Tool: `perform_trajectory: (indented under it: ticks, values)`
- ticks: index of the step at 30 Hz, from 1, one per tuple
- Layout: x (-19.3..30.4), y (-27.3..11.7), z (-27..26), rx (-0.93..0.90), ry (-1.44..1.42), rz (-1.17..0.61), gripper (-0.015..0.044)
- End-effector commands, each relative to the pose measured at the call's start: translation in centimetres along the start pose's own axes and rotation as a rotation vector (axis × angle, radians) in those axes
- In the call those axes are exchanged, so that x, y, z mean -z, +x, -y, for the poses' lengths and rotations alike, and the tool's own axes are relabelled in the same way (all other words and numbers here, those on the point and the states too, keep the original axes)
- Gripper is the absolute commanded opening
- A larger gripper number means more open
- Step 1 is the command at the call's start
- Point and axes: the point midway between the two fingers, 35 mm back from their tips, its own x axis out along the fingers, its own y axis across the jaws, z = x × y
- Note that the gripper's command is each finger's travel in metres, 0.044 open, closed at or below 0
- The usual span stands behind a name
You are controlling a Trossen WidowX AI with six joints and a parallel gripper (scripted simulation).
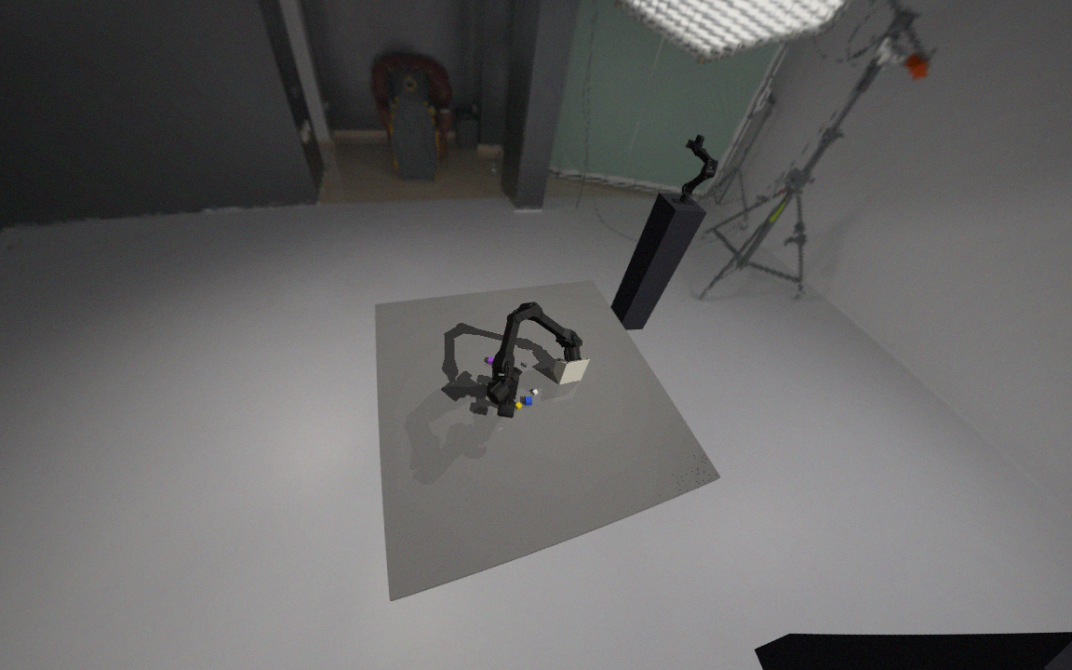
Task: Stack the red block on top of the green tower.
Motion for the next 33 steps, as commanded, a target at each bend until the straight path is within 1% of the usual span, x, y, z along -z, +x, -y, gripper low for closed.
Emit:
perform_trajectory:
  ticks: [1, 15, 33]
  values:
    - [0.00, 0.03, 0.02, 0.000, 0.000, -0.001, 0.0079]
    - [0.00, 0.03, 0.02, 0.000, 0.000, -0.001, 0.0440]
    - [0.00, 0.03, 0.02, 0.000, 0.000, -0.001, 0.0440]
